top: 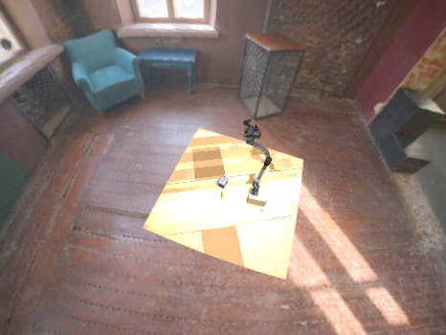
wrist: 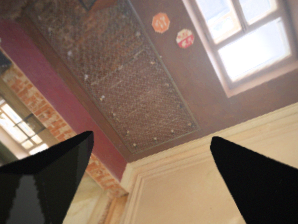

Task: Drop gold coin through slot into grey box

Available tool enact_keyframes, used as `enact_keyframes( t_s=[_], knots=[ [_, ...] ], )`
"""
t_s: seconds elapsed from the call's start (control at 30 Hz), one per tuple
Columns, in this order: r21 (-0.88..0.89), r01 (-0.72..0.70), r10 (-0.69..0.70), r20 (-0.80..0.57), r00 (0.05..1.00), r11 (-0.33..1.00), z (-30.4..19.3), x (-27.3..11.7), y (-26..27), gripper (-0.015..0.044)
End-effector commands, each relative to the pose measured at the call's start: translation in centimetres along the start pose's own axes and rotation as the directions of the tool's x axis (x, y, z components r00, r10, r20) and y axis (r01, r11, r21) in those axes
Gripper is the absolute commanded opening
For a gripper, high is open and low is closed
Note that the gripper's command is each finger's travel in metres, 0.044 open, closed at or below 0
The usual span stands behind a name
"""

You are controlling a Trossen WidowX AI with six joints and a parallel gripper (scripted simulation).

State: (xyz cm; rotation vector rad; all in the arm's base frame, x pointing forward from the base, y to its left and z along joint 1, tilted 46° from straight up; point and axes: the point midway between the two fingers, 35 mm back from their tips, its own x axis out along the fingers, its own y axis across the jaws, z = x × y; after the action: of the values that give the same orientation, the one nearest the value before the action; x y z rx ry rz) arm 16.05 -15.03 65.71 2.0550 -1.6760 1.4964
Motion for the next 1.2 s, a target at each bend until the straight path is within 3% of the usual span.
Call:
enact_keyframes(
  t_s=[0.0,0.1,0.27,0.47,0.73,0.97,1.17],
  knots=[
    [-0.003,0.004,-0.004,0.003,1.0,1.0,0.1,0.0,-0.1,0.0374],
    [-0.049,0.063,-0.061,0.052,0.997,0.997,1.8,-0.6,-1.9,0.0295],
    [-0.167,0.277,-0.239,0.213,0.947,0.946,7.1,-3.6,-7.3,0.0164],
    [-0.265,0.538,-0.399,0.435,0.807,0.8,14.0,-9.5,-12.9,0.0161],
    [-0.281,0.835,-0.503,0.692,0.518,0.474,21.7,-20.5,-17.7,0.0161],
    [-0.2,0.974,-0.475,0.85,0.226,0.106,26.3,-31.6,-18.8,0.0161],
    [-0.075,0.966,-0.359,0.933,-0.019,-0.246,28.6,-41.7,-17.1,0.0161]
  ],
)
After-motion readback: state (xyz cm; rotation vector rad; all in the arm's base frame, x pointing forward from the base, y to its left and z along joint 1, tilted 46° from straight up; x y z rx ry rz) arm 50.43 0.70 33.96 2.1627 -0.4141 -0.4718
